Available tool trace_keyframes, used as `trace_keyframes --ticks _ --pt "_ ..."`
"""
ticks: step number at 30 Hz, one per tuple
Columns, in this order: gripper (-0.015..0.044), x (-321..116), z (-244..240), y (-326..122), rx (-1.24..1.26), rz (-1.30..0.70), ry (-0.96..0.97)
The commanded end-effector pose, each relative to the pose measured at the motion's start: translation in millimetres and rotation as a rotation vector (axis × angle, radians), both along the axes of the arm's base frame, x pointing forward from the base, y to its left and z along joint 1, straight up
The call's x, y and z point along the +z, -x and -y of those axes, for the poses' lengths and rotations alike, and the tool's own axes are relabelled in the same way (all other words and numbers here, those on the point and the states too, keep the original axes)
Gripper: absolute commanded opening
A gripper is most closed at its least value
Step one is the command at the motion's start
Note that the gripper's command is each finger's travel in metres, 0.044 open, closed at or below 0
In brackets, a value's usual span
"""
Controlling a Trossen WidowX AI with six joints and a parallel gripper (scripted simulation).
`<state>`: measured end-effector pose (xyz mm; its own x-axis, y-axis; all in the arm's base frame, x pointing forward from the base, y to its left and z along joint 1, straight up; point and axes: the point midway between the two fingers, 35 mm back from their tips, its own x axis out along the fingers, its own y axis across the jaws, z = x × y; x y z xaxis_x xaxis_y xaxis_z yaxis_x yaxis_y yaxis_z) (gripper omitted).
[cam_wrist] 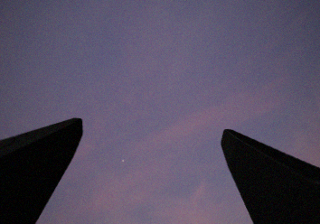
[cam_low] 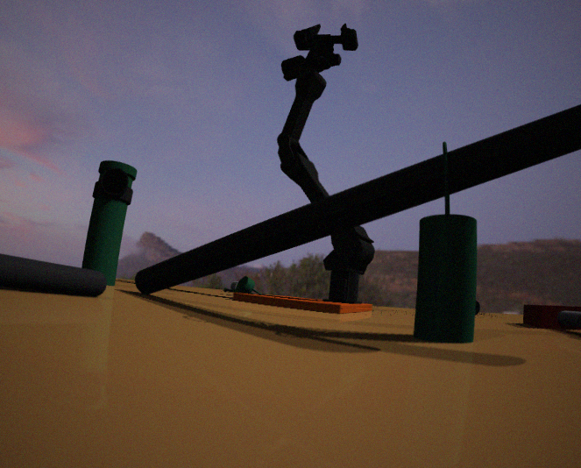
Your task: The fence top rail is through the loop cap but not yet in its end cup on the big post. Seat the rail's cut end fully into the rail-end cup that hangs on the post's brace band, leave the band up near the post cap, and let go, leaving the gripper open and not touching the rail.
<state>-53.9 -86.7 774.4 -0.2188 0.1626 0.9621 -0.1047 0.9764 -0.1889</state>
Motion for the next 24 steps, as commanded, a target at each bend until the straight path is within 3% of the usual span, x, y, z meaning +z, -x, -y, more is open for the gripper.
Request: trace_keyframes --ticks 1,7,15,24 --pt "0.0426 0.0 -2.9 -0.2 -0.002 -0.003 0.008" --pt "0.0440 -8.8 -91.0 -19.7 -0.055 -0.119 0.247" --pt "0.0440 -45.5 -192.8 -89.0 -0.132 -0.395 0.528" --pt "0.0440 -100.5 -241.0 -184.7 -0.188 -0.761 0.663"
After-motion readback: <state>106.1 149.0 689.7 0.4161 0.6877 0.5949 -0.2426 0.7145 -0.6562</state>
